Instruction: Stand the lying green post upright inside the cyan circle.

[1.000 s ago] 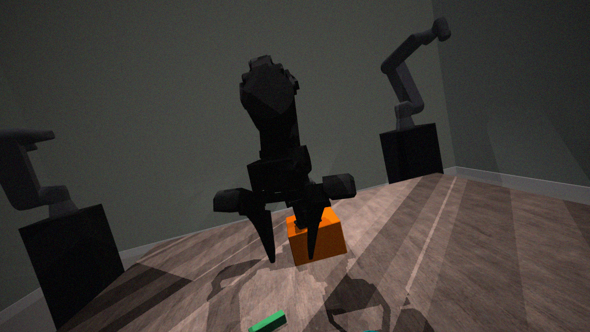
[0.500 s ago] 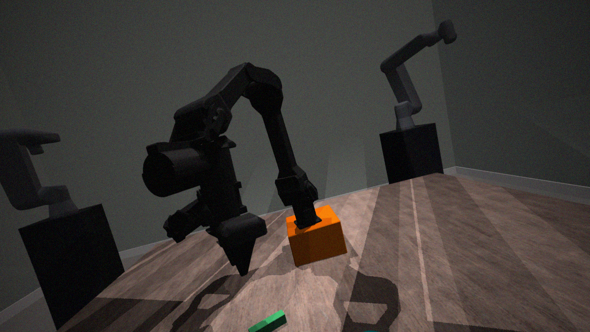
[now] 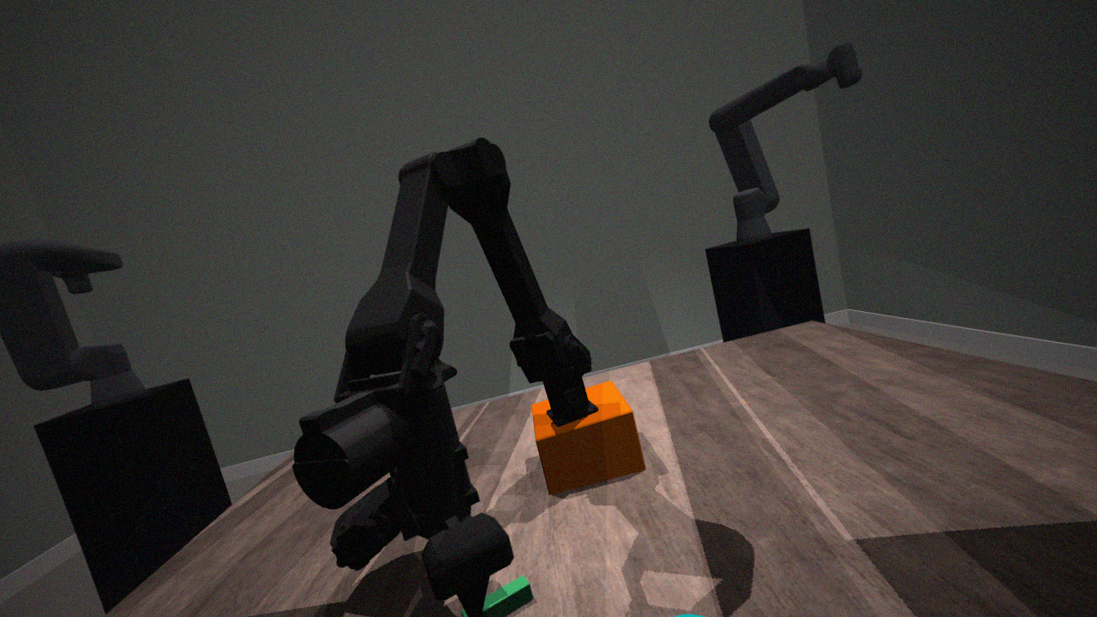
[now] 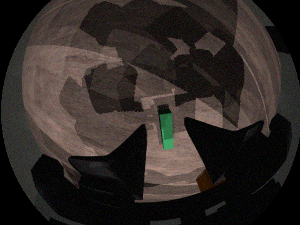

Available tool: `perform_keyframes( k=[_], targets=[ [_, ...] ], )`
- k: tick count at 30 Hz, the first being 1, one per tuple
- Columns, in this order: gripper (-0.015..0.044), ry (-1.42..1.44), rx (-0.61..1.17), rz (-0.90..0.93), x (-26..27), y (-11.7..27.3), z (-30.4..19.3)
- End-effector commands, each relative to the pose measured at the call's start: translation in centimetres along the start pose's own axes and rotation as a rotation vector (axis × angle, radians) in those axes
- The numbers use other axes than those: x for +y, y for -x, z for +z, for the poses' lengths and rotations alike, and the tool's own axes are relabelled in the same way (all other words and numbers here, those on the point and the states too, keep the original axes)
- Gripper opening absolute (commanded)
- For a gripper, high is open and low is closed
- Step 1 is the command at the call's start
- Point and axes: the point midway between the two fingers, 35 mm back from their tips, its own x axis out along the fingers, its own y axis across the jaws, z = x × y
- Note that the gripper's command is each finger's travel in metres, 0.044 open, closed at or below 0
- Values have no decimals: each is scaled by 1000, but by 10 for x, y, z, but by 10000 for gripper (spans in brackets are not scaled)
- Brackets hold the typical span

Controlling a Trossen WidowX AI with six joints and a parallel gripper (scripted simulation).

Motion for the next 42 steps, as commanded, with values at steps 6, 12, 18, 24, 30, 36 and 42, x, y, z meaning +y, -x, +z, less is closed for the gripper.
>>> perform_keyframes(
  k=[6, 12, 18, 24, 30, 36, 42],
  targets=[
    [154, 0, 10, -3, -4, -24, -6],
    [23, 0, 10, -3, -4, -24, -6],
    [23, 0, 10, -3, -3, -16, -4],
    [23, 0, 10, -2, -1, 1, -2],
    [23, 0, 10, -2, 0, 20, 0],
    [23, 0, 9, -2, 1, 38, 1],
    [23, 0, 9, -2, 0, 58, 0]
  ],
)
